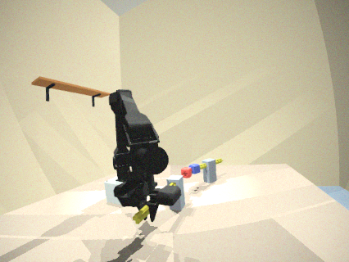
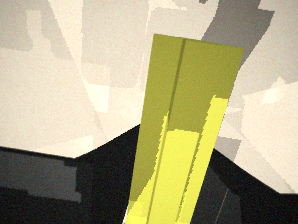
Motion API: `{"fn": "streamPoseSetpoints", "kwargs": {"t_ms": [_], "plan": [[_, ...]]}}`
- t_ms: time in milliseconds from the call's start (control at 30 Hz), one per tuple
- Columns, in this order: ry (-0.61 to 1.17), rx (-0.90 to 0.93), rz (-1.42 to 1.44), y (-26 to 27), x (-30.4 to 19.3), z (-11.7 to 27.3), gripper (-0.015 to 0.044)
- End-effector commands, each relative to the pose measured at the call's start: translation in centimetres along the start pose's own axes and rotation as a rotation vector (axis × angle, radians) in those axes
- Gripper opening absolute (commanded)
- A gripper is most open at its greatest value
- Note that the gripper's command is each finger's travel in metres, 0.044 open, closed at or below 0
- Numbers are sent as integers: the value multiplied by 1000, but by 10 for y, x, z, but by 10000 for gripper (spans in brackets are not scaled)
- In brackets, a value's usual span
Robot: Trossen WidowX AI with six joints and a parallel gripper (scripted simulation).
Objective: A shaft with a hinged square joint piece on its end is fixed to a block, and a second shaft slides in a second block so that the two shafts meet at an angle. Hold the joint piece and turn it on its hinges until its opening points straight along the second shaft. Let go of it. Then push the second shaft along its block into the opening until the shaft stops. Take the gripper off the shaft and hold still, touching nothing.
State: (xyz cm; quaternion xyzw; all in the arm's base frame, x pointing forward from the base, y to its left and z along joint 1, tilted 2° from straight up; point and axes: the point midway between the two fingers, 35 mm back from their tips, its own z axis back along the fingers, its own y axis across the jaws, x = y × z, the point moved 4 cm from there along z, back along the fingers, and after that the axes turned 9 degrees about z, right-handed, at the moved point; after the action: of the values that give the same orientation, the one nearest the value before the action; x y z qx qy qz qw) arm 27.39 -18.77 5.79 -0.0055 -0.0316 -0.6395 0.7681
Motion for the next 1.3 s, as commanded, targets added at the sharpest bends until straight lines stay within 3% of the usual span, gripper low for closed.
{"fn": "streamPoseSetpoints", "kwargs": {"t_ms": [0, 1267], "plan": [[0, 0, 0, 0, -1, 0, 0], [7, -6, -3, 10, -56, -1, 0]]}}
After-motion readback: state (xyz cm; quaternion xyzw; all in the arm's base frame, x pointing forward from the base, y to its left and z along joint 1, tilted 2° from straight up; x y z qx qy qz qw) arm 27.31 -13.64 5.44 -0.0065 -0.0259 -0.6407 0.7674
